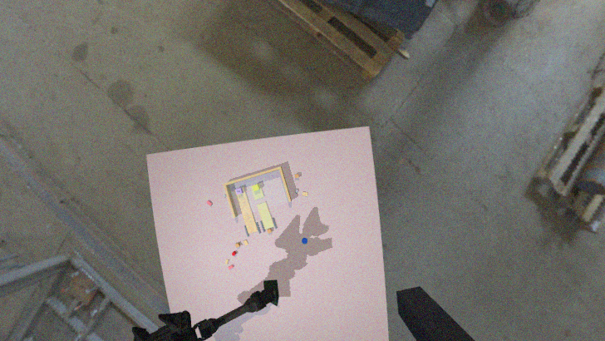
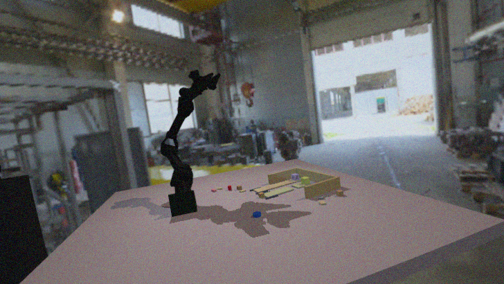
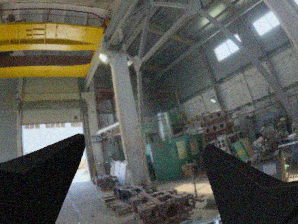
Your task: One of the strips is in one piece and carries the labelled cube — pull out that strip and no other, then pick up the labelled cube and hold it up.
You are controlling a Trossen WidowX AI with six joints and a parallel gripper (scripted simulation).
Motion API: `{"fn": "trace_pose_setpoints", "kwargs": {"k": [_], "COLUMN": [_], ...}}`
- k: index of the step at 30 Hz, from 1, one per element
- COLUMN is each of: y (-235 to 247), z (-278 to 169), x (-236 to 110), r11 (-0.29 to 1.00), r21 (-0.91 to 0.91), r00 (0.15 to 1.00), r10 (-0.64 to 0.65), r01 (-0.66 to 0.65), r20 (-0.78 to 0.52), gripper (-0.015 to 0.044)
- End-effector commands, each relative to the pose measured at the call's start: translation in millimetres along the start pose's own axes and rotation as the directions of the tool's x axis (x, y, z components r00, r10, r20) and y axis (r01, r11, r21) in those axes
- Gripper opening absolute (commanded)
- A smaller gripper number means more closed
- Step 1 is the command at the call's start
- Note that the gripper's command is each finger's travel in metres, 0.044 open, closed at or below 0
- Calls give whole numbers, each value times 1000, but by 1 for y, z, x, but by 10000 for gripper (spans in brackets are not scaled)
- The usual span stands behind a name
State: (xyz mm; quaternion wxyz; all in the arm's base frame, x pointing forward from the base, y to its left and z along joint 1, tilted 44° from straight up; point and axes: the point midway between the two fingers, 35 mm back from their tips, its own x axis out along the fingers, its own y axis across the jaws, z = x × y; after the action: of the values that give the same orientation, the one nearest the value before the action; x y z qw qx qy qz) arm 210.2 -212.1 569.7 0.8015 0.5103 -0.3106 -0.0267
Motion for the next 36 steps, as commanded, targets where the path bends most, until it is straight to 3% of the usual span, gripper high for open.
{"fn": "trace_pose_setpoints", "kwargs": {"k": [1, 11, 21, 28, 36], "y": [-73, -222, -334, -372, -373], "z": [-18, -91, -184, -244, -245], "x": [7, -13, -90, -161, -163], "r11": [987, 911, 878, 906, 907], "r21": [-84, -299, -425, -408, -406], "r00": [985, 837, 570, 378, 373], "r10": [-145, -388, -468, -419, -417], "r01": [137, 285, 218, 113, 111], "r20": [-98, -385, -675, -826, -829], "gripper": [400, 400, 400, 400, 400]}}
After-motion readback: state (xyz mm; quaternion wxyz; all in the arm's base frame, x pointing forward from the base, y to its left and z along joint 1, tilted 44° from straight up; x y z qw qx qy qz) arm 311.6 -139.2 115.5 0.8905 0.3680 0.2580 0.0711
